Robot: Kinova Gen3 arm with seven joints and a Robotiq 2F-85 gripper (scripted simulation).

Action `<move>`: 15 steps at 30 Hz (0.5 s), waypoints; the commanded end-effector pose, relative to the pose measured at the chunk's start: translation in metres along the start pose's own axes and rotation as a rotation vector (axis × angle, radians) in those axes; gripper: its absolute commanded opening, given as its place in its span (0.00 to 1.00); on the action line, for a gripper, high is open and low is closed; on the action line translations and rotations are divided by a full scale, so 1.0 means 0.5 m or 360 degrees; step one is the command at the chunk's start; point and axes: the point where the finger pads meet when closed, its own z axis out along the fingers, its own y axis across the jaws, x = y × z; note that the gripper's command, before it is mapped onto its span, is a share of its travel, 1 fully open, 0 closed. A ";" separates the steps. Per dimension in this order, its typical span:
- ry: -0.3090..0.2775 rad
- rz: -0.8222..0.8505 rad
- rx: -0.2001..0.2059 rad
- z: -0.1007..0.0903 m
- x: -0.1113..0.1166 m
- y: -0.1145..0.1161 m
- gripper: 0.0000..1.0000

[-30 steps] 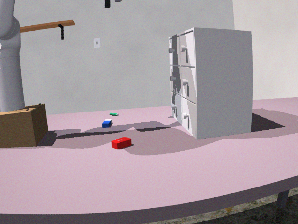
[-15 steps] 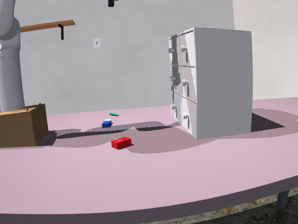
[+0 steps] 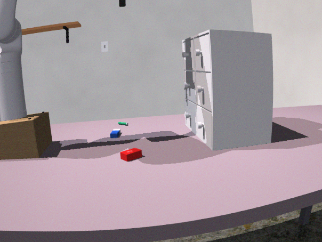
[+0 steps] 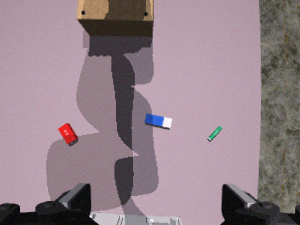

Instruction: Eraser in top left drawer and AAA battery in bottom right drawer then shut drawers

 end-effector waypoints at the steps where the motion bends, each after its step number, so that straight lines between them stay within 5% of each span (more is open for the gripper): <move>1: -0.0003 0.0016 0.0000 -0.002 -0.001 0.001 1.00; 15: -0.0003 0.0061 0.0000 -0.003 -0.001 0.001 1.00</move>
